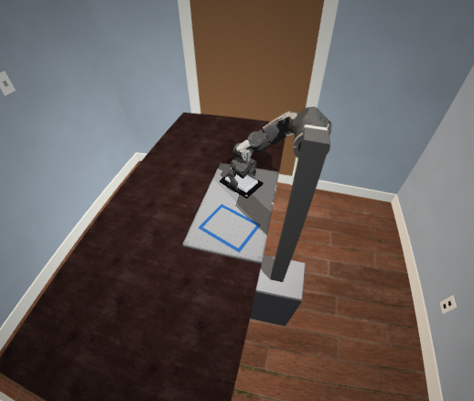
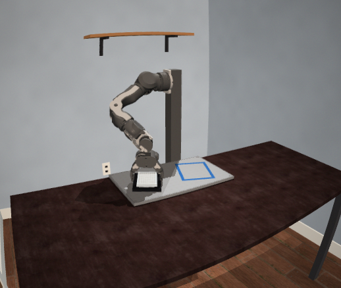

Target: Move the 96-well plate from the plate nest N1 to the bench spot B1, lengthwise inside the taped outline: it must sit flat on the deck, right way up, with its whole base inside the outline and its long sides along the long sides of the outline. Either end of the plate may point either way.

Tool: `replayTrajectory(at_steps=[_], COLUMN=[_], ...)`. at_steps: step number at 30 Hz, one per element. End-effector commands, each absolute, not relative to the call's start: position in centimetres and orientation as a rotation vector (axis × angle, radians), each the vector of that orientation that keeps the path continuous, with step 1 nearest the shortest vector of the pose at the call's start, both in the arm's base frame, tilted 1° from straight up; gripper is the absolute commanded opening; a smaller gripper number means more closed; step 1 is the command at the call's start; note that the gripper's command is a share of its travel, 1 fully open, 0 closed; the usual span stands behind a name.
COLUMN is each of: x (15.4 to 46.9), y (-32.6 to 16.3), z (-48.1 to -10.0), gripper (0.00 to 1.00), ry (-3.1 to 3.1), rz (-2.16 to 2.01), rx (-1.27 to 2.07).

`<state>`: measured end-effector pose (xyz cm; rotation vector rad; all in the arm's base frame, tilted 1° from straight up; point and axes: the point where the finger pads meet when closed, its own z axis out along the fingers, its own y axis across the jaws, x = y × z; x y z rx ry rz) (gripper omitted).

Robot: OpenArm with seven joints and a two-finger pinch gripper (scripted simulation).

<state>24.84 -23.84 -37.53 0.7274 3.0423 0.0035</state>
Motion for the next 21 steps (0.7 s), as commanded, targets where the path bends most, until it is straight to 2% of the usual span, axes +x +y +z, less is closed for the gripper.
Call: replayTrajectory(at_steps=[1,21], x=[24.88,25.32], y=[-24.04,-24.07], z=[-37.43,-37.04], gripper=[0.77,0.77], ry=[3.037,3.031], rz=[-0.007,-0.001], rx=[0.730,0.730])
